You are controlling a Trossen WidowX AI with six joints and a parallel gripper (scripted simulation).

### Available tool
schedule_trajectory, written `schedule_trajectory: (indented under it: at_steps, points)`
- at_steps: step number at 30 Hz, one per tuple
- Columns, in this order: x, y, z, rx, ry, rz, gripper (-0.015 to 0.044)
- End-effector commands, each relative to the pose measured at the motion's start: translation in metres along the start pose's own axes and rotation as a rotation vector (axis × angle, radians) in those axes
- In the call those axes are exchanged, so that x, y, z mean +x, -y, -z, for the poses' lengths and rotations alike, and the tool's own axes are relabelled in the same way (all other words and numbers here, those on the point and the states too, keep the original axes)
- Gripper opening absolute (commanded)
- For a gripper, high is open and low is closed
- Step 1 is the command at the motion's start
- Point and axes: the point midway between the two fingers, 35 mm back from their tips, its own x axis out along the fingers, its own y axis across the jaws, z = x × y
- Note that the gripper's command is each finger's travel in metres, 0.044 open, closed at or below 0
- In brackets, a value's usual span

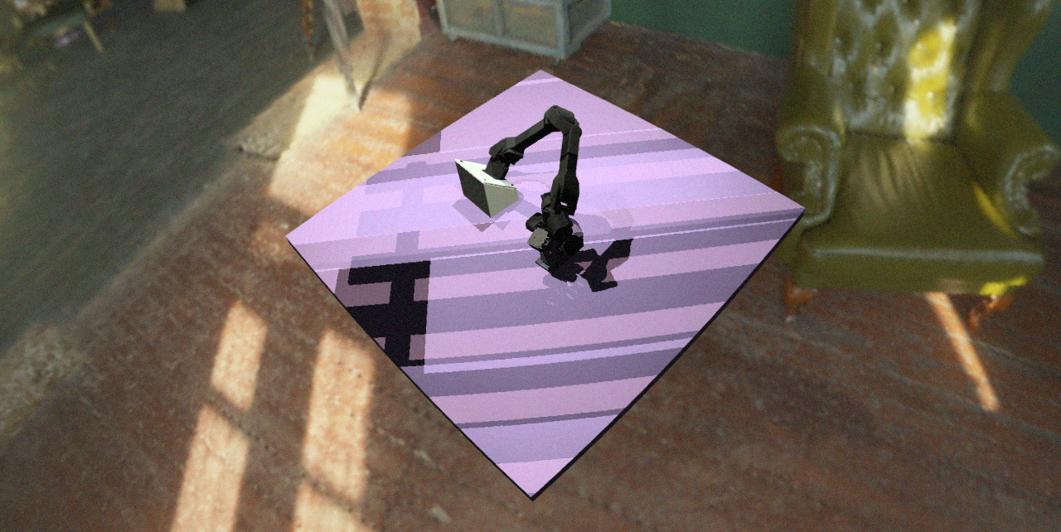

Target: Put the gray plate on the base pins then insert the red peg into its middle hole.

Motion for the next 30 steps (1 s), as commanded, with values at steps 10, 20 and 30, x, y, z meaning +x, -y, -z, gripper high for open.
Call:
schedule_trajectory:
  at_steps: [10,20,30]
  points:
    - [-0.001,0.0,0.0,-0.002,0.001,-0.001,0.044]
    - [-0.079,-0.005,-0.004,-0.007,0.006,-0.013,0.044]
    - [-0.12,0.0,0.005,-0.008,0.0,0.0,0.044]
